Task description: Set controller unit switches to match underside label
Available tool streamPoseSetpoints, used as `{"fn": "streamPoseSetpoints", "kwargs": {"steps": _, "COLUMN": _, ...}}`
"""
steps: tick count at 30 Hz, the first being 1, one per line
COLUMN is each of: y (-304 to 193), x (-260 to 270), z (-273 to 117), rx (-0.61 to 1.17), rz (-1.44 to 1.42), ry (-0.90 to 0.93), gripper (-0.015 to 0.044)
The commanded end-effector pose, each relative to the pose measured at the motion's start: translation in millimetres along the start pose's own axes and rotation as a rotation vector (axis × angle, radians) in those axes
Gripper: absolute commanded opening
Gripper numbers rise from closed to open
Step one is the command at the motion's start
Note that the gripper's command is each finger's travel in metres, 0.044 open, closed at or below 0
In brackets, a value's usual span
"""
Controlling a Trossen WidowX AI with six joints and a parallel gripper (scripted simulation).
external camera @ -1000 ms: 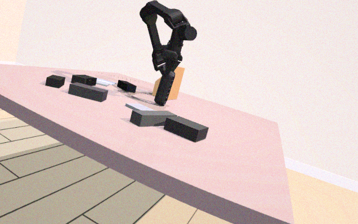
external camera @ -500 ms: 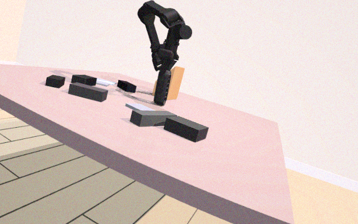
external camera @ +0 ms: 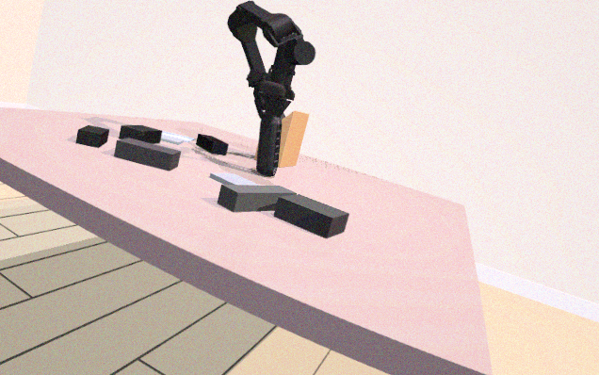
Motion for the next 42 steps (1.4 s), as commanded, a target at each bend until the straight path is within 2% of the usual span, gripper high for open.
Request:
{"fn": "streamPoseSetpoints", "kwargs": {"steps": 1, "y": 4, "x": -3, "z": 4, "rx": -0.01, "rz": -0.009, "ry": -0.011, "gripper": 0.0337}}
{"fn": "streamPoseSetpoints", "kwargs": {"steps": 42, "y": 36, "x": -11, "z": 10, "rx": -0.012, "rz": -0.009, "ry": -0.012, "gripper": 0.0338}}
Point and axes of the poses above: the point midway between the two fingers, 35 mm back from their tips, its own z axis out along the fingers, its own x axis across the jaws, y = z × x, the point moved 6 cm from there along -z, back along the fingers, and after that the axes turned 15 degrees about -z, right-handed, at the moved point
